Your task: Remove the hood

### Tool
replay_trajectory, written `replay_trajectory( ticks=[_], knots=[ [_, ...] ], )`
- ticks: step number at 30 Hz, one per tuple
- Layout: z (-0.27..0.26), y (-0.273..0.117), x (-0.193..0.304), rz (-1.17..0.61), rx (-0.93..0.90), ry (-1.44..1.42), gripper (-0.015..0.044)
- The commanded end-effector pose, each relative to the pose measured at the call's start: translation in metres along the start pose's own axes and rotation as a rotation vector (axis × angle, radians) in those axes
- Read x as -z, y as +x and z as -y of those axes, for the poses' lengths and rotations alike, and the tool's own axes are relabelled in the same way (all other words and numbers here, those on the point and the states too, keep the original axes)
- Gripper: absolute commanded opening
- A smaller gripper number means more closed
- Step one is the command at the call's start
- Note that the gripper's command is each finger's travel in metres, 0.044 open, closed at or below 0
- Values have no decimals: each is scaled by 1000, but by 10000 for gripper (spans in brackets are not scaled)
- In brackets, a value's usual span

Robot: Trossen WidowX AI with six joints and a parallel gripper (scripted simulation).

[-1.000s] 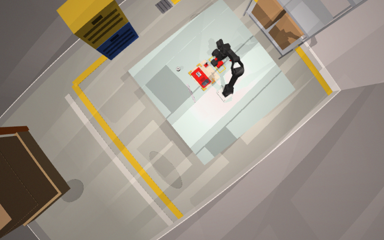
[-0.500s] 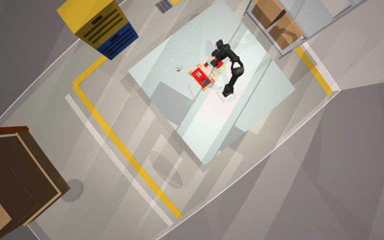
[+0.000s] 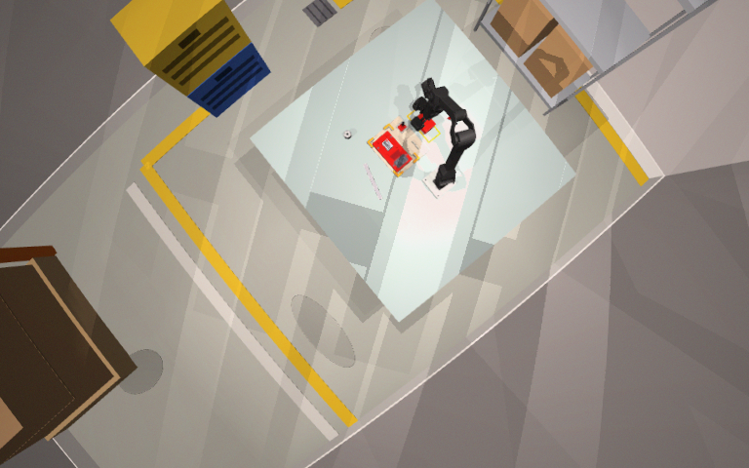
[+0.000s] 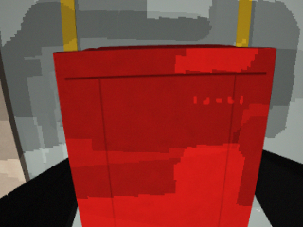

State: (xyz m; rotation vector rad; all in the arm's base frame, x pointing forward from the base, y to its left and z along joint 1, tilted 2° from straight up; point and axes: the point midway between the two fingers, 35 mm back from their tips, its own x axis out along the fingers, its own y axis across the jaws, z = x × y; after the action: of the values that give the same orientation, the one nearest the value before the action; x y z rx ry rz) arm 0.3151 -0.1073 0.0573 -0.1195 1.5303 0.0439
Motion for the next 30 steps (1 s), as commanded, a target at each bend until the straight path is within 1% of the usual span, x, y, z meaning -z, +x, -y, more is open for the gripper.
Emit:
replay_trajectory(
  ticks=[1,20,30],
  knots=[
    [-1,5,1,-4,-5,-3,0],
    [-1,12,1,-4,-5,-3,0],
    [0,9,0,-1,-1,0,263]
  ],
)
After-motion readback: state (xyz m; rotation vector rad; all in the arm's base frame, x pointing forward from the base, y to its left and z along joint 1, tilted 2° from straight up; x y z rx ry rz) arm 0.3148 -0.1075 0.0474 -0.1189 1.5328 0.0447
